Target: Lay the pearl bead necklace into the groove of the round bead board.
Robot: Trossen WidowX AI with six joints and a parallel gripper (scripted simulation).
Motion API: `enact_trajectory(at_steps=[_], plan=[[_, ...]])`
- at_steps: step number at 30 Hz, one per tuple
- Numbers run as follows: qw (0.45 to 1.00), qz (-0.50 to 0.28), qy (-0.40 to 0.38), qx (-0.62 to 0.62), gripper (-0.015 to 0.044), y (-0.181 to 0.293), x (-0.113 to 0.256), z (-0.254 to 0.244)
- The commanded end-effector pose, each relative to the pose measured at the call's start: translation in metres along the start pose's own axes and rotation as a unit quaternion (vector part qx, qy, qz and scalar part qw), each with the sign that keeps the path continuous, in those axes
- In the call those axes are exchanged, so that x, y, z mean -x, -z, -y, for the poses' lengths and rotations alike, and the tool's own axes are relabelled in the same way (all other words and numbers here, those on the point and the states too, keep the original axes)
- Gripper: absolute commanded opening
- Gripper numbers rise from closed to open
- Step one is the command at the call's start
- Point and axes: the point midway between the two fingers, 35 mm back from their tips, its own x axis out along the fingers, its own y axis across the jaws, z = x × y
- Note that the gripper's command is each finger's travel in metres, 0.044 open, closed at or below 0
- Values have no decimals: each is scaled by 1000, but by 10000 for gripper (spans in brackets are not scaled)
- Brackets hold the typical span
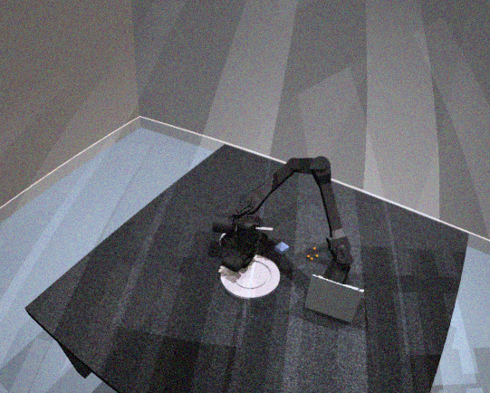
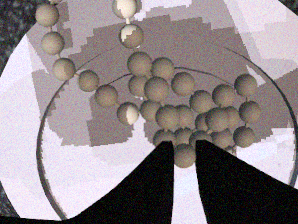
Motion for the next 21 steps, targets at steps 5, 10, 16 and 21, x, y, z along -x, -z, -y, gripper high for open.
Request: enact_trajectory(at_steps=[5,10,16,21], plan=[[1000,1,0,2,105,0,0,0],[1000,1,0,2,236,0,0,0],[1000,-2,1,2,394,1,4,0],[1000,-6,4,4,440,4,7,1]])
